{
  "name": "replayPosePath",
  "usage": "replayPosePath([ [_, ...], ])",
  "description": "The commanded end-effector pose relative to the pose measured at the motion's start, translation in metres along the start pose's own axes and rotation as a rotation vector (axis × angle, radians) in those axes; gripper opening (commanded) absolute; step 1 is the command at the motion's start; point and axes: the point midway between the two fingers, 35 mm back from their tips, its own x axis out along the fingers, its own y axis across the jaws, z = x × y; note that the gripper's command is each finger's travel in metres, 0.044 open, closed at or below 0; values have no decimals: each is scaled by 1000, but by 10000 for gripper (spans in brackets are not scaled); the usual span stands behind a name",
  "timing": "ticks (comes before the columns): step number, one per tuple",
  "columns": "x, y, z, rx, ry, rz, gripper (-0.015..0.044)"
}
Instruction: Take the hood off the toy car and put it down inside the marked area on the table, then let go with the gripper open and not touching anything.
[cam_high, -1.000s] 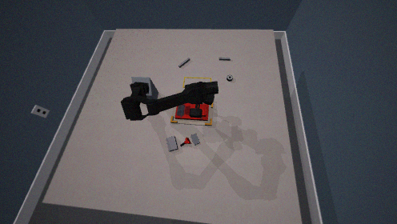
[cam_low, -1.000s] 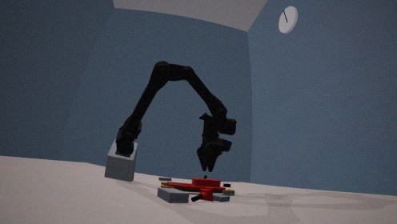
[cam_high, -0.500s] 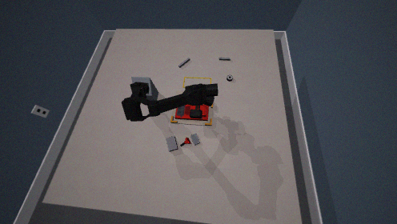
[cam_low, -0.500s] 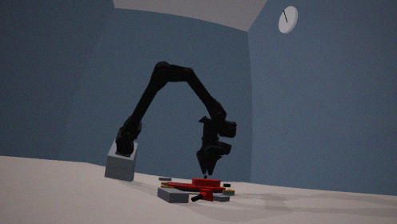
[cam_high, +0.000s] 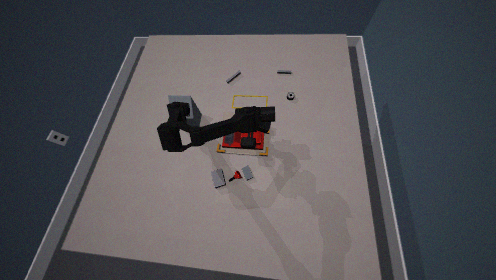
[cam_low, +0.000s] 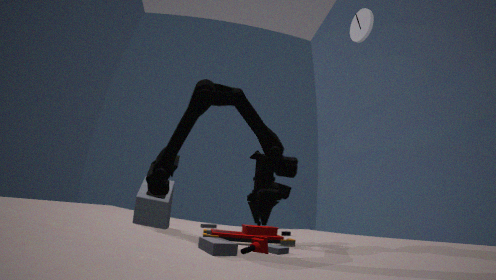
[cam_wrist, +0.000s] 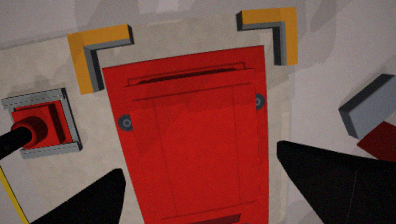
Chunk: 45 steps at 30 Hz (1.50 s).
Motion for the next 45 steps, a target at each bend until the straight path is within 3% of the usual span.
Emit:
replayPosePath([
  [1,3,0,-1,-6,1,-5,440],
  [41,22,0,-1,-6,1,-5,440],
  [45,20,0,-1,-1,1,-1,335],
])
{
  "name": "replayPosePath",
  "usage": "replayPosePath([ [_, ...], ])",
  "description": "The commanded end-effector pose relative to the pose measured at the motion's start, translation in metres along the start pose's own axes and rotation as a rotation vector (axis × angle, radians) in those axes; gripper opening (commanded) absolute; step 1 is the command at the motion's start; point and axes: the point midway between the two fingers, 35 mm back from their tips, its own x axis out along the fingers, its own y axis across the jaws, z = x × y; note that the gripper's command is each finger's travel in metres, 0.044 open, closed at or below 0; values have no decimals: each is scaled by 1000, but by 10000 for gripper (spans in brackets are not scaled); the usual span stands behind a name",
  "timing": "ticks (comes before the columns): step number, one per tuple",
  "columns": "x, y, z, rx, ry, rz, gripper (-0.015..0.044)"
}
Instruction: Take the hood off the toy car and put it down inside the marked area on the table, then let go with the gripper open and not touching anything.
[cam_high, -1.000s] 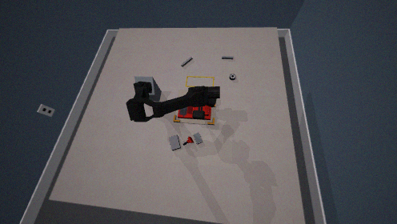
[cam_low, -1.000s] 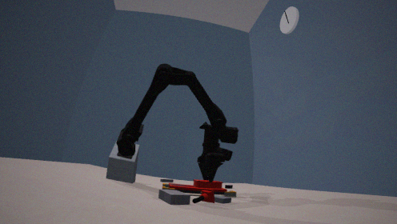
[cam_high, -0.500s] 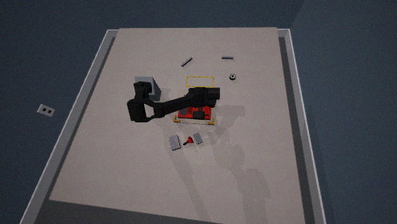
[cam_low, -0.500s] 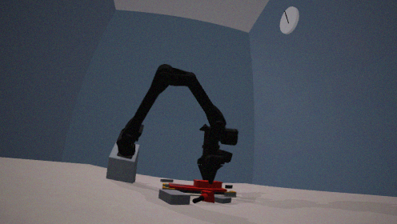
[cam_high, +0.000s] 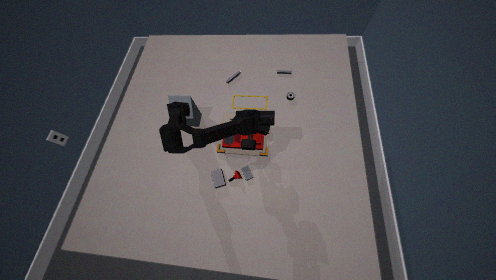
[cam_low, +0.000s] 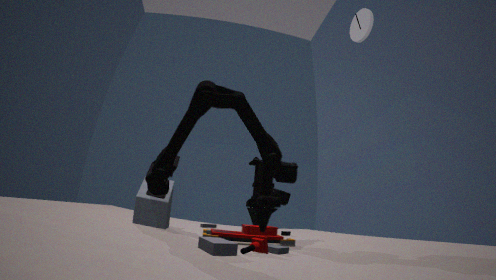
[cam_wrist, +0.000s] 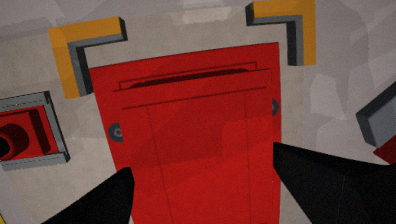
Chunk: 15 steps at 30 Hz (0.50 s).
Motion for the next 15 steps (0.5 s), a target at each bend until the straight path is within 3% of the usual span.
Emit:
replayPosePath([
  [1,0,0,0,1,0,0,328],
  [9,0,0,0,1,0,0,275],
  [15,-2,0,0,1,0,0,117],
])
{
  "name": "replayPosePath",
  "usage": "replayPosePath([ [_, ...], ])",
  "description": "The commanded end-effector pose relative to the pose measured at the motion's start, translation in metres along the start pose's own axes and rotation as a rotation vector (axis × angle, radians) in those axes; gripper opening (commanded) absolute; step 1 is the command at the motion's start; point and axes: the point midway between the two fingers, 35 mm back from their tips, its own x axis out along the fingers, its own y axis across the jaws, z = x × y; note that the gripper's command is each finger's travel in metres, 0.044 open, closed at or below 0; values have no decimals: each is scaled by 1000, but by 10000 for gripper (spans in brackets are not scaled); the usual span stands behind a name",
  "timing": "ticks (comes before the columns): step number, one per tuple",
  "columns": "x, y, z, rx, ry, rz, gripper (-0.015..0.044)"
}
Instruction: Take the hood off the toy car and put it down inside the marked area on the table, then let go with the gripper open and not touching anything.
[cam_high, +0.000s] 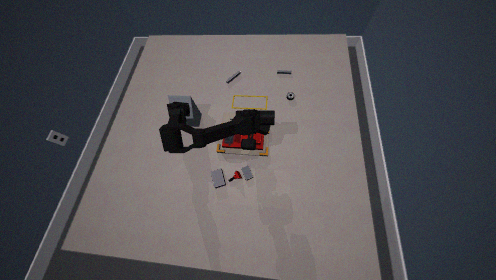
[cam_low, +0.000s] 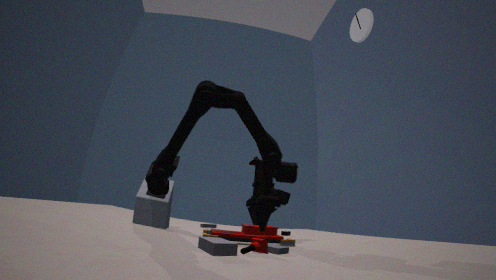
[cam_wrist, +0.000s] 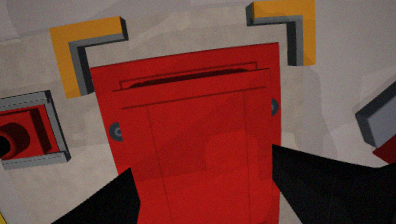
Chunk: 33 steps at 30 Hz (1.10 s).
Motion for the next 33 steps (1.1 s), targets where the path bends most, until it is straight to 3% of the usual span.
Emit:
replayPosePath([
  [1,-2,0,0,3,-1,0,91],
  [5,-5,0,0,3,-1,1,0],
  [33,-23,0,0,2,-1,1,0],
])
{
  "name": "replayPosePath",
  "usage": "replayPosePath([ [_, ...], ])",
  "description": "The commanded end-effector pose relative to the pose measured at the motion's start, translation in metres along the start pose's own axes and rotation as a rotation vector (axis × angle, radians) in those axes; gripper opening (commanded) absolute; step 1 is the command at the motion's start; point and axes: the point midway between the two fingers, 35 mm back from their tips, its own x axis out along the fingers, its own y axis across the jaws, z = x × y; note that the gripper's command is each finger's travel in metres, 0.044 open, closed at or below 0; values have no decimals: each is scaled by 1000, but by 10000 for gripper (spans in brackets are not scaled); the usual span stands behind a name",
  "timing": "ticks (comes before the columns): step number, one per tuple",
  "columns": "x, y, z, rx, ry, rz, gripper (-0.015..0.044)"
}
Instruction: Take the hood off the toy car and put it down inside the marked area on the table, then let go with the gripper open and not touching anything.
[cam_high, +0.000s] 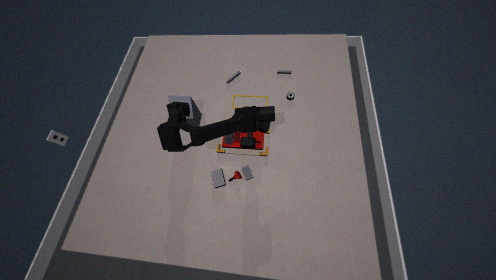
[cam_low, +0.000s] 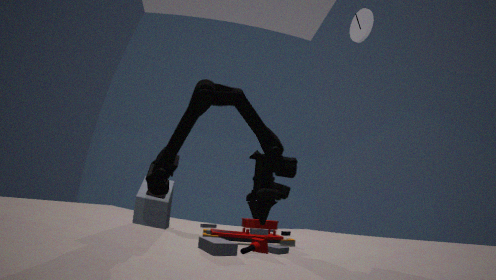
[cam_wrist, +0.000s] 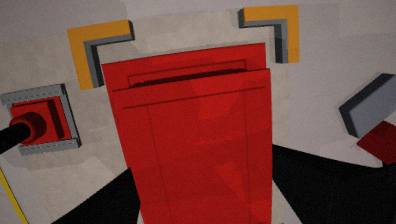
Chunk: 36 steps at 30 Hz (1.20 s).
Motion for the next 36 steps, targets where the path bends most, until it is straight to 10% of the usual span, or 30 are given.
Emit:
replayPosePath([
  [1,-5,-1,1,7,-6,4,0],
  [20,-53,0,1,6,-5,5,0],
  [36,-54,93,6,-5,-11,30,0],
])
